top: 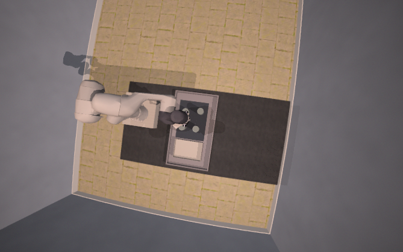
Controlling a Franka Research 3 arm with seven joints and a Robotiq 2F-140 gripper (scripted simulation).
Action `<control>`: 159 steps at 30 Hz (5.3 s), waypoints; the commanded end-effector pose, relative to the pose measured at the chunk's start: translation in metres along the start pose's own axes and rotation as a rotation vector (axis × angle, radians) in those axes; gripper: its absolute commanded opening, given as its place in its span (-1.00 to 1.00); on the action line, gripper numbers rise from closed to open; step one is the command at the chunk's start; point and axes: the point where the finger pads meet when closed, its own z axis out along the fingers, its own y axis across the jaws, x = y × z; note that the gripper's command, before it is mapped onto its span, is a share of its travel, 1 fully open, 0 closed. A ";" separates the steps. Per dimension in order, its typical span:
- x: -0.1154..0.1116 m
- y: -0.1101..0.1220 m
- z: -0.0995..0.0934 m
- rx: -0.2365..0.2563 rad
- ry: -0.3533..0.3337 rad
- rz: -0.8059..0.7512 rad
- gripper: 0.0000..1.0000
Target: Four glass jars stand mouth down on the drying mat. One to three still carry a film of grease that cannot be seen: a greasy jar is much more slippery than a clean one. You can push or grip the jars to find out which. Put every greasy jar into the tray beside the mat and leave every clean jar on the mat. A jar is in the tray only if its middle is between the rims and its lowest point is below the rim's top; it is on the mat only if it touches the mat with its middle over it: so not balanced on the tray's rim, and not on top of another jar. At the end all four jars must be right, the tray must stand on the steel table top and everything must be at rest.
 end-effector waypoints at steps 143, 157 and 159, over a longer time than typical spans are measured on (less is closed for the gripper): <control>-0.008 -0.082 0.138 0.001 -0.002 0.007 -1.00; -0.010 -0.082 0.138 0.001 -0.002 0.007 -1.00; -0.010 -0.082 0.138 0.001 -0.002 0.007 -1.00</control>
